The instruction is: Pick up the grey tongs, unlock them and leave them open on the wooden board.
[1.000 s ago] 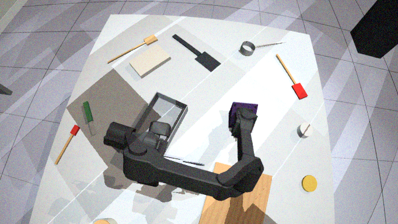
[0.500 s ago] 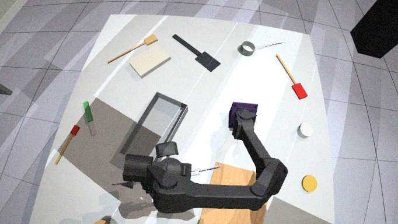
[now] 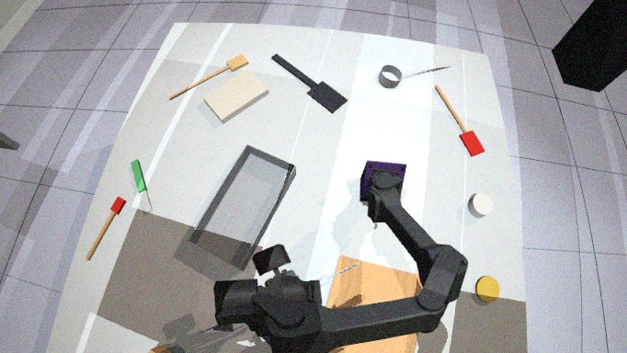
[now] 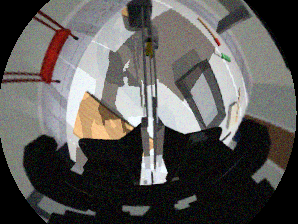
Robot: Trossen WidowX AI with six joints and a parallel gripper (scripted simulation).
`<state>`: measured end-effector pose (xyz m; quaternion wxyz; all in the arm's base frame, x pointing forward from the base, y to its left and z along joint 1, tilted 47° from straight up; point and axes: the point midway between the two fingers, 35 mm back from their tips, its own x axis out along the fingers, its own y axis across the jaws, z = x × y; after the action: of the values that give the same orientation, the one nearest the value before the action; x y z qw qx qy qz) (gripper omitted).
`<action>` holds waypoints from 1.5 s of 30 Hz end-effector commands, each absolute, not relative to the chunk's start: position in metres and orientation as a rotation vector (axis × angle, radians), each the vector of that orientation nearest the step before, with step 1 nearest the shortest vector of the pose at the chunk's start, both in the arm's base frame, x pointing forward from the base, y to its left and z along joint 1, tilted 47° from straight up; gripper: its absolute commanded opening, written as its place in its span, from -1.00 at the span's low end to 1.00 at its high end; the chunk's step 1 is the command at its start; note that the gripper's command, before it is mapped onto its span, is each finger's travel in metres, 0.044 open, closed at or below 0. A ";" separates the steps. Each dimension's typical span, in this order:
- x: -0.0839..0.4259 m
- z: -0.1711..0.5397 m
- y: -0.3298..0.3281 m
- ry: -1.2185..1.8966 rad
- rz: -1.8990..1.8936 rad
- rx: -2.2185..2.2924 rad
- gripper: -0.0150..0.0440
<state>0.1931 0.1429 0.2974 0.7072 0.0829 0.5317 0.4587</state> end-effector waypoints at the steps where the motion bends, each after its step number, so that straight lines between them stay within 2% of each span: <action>1: 0.179 0.304 0.149 1.137 1.061 0.103 -1.00; 31: 0.046 0.345 0.158 0.697 1.472 -0.454 -1.00; 45: 0.039 0.341 0.155 0.642 1.479 -0.518 -1.00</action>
<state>0.0414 0.1576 0.3412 0.6586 -0.2202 0.2961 0.6558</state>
